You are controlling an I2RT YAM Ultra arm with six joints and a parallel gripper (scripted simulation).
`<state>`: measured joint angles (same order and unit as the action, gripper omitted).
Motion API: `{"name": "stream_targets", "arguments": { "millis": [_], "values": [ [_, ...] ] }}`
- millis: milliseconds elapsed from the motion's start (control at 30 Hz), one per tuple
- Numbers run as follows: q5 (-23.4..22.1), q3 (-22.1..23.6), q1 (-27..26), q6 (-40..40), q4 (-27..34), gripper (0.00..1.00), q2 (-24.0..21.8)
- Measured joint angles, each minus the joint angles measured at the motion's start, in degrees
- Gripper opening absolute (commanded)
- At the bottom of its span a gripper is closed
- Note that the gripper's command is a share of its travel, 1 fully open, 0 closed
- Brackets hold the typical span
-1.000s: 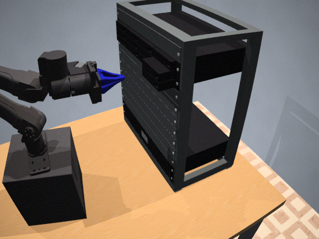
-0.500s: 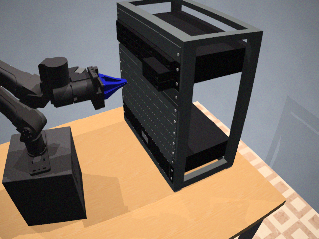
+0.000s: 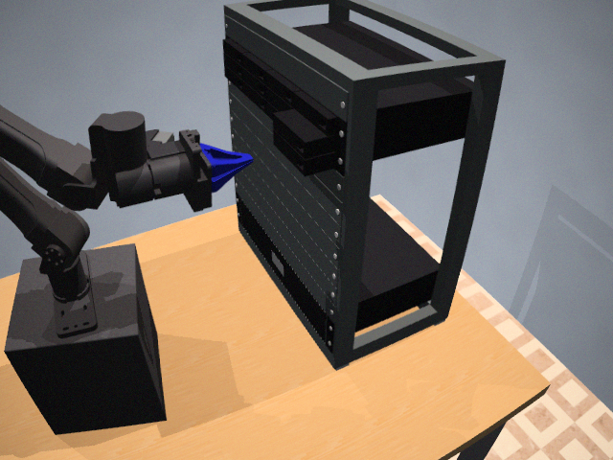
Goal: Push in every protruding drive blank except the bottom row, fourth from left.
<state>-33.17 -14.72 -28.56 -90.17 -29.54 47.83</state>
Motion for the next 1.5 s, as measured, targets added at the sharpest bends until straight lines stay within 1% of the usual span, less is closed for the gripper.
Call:
{"name": "stream_targets", "arguments": {
  "millis": [267, 400, 733, 1500],
  "values": [
    [4.9, -4.2, 5.6, 0.0, -5.9, 0.0, 10.7],
    [6.6, -5.2, 6.8, 0.0, -8.2, 0.0, 13.8],
    [7.8, -5.5, 6.9, 0.0, -10.3, 0.0, 14.6],
    [7.9, -5.5, 6.9, 0.0, -10.7, 0.0, 14.6]
  ]
}}
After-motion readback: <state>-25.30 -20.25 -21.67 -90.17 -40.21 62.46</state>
